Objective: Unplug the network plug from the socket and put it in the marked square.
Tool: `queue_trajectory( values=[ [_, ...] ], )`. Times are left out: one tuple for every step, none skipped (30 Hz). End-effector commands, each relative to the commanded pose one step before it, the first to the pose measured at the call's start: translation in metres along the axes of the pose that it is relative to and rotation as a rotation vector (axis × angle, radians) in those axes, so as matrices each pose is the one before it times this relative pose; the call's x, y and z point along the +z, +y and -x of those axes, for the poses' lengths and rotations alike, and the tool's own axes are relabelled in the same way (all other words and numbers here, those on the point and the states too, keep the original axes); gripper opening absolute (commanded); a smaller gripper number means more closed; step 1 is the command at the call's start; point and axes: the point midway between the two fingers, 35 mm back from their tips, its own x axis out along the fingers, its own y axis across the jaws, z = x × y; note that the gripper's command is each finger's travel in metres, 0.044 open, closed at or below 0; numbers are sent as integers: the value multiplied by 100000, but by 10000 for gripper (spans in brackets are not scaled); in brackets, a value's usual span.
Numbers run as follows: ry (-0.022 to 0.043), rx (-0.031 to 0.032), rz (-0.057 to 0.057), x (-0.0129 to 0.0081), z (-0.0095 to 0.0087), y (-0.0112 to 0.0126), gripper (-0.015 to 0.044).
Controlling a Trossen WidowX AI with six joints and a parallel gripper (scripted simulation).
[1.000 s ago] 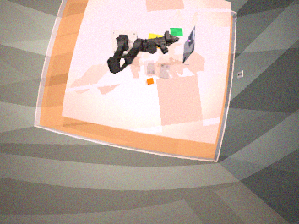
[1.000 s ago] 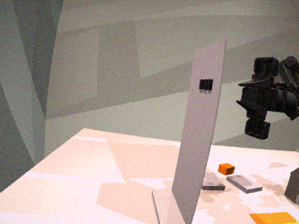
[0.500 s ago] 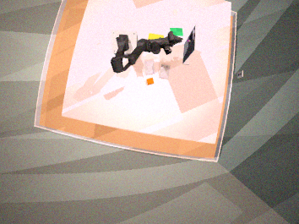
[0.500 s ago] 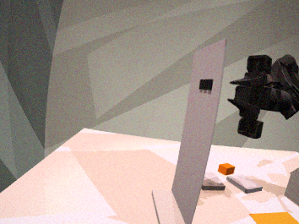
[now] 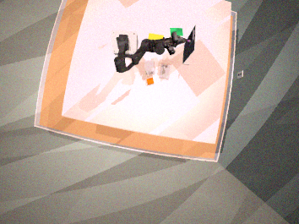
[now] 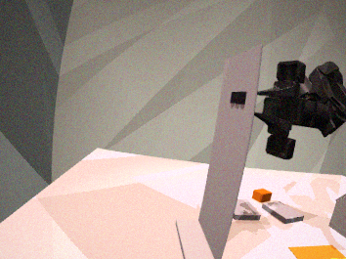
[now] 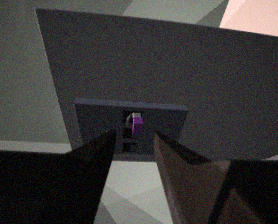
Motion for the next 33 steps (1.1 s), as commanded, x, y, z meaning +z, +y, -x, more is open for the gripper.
queue_trajectory(
  values=[
    [443,219,402,110,-669,5,156],
    [-8,7,-1,40,-144,-4,156],
    [-8,7,-1,40,-144,-4,156],
    [-8,7,0,40,-144,-5,156],
    [-8,7,0,39,-144,-6,156],
    [-8,7,0,39,-144,-6,156],
    [-8,7,0,39,-144,-7,156],
    [-8,7,0,39,-144,-7,156],
    [-8,7,0,39,-144,-8,156],
    [-8,7,0,39,-144,-8,156],
    [-6,6,0,31,-117,-7,156],
    [-4,3,0,19,-70,-5,156],
    [-1,1,0,6,-23,-2,156],
    [0,0,0,0,0,0,130],
    [0,0,0,0,0,0,104],
    [0,0,0,0,0,0,97],
    [0,0,0,0,0,0,90],
    [0,0,0,0,0,0,84],
    [0,0,0,0,0,0,77],
    [0,0,0,0,0,0,70],
    [0,0,0,0,0,0,64],
    [0,0,0,0,0,0,57],
    [0,0,0,0,0,0,50],
    [0,0,0,0,0,0,44],
    [0,0,0,0,0,0,37],
    [0,0,0,0,0,0,30],
    [0,0,0,0,0,0,24],
    [0,0,0,0,0,0,17],
    [0,0,0,0,0,0,10],
    [0,0,0,0,0,0,4],
    [0,0,0,0,0,0,0],
    [0,0,0,0,0,0,0],
    [0,0,0,0,0,0,0]
  ],
)
